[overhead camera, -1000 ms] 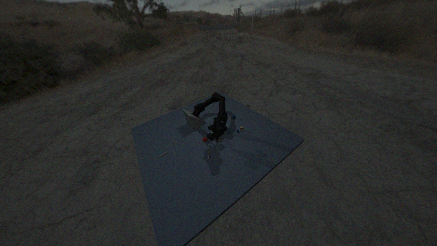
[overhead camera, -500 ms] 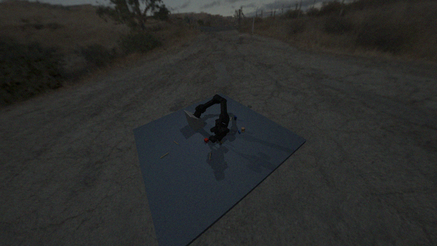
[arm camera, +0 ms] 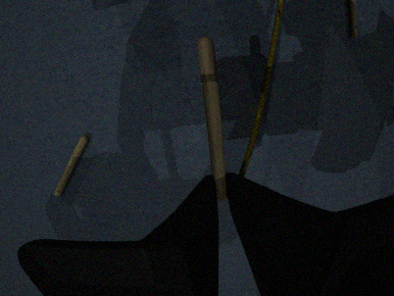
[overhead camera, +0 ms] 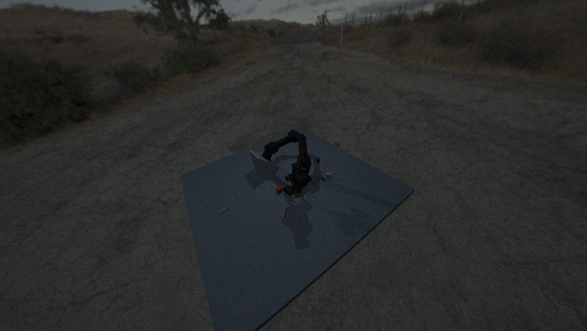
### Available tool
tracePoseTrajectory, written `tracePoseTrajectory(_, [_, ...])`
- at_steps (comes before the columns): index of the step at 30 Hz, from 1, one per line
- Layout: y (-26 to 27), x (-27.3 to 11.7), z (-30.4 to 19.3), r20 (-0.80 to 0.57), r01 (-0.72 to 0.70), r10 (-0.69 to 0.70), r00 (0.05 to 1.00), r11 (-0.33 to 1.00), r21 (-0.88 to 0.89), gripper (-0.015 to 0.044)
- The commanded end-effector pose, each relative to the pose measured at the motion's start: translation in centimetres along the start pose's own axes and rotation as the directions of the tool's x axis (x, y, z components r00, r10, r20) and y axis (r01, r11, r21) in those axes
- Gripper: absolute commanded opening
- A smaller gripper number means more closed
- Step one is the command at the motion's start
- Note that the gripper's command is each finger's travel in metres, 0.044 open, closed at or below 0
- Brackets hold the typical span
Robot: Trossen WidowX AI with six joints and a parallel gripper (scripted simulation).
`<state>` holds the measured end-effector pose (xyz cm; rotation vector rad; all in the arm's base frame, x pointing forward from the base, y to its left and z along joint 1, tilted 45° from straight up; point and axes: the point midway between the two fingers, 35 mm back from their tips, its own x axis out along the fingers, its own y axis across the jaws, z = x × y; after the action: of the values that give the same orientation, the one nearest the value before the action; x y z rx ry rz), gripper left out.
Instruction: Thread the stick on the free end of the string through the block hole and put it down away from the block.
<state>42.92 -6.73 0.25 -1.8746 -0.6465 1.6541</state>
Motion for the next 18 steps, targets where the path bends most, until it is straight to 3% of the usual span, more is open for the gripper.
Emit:
tracePoseTrajectory(1, [0.2,0.3,-0.4,-0.003,0.006,-0.006,1.000,1.000,0.005,0.0000])
tracePoseTrajectory(18, [0.6,0.3,-2.2,-0.040,0.011,-0.010,0.999,1.000,0.005,0.0000])
